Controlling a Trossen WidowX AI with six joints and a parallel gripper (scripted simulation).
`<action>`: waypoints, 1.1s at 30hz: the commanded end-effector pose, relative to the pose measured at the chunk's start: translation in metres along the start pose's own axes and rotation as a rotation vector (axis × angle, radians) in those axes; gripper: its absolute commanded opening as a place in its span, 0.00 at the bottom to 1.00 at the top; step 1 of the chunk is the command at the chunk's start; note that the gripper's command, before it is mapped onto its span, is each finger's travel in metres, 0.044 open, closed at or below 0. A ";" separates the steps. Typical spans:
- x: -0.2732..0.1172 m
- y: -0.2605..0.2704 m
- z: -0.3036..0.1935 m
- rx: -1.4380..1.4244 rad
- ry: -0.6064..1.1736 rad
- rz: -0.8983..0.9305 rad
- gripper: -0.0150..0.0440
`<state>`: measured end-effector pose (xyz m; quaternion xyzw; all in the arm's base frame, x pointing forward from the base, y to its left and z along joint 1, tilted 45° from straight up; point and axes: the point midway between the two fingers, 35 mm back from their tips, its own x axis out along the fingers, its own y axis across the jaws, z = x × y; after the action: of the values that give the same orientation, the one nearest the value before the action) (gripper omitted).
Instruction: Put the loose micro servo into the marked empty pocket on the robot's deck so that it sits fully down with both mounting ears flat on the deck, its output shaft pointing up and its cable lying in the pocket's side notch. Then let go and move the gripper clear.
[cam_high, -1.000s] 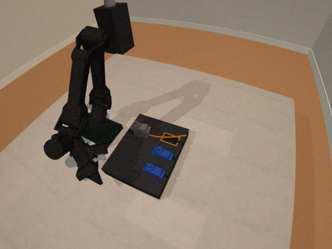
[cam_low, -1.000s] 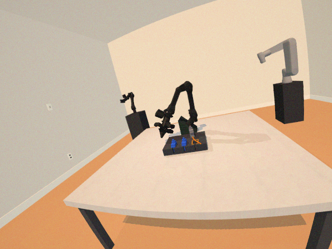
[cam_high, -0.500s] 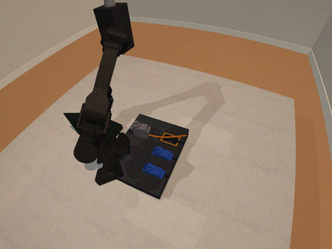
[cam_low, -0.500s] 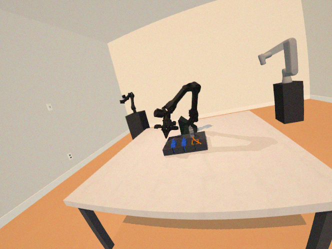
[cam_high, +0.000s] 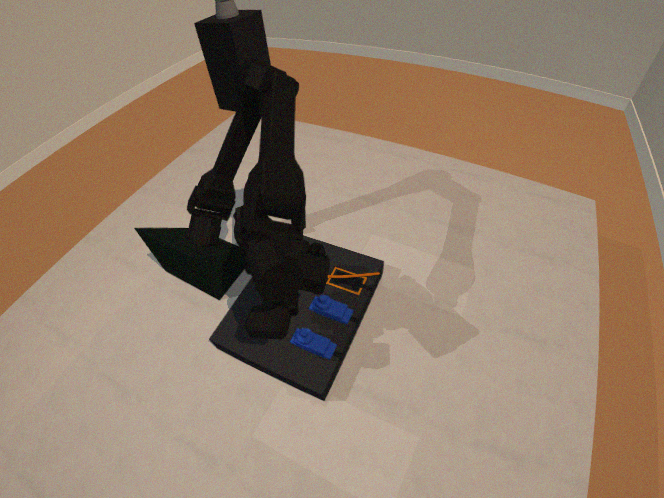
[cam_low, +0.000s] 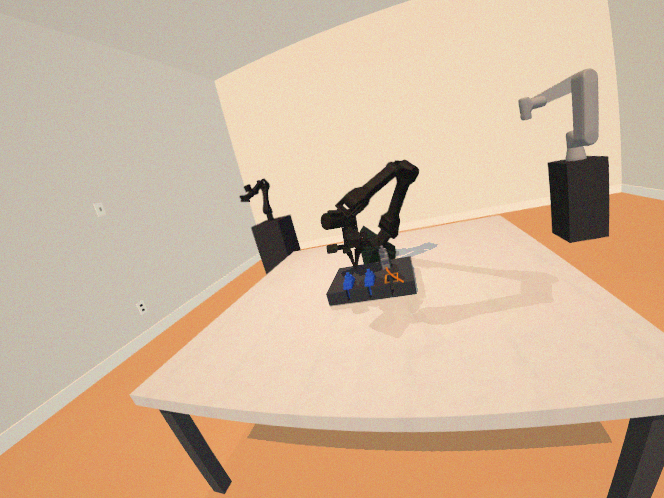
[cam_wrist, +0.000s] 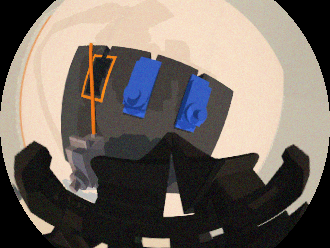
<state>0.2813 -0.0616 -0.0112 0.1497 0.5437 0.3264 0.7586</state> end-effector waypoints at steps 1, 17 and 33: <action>-0.005 0.030 0.018 0.110 0.066 0.036 0.25; -0.009 0.080 0.038 0.281 0.180 0.080 0.25; 0.014 0.082 0.034 0.282 0.179 0.080 0.25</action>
<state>0.2889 0.0083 0.0428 0.2429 0.6429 0.2882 0.6668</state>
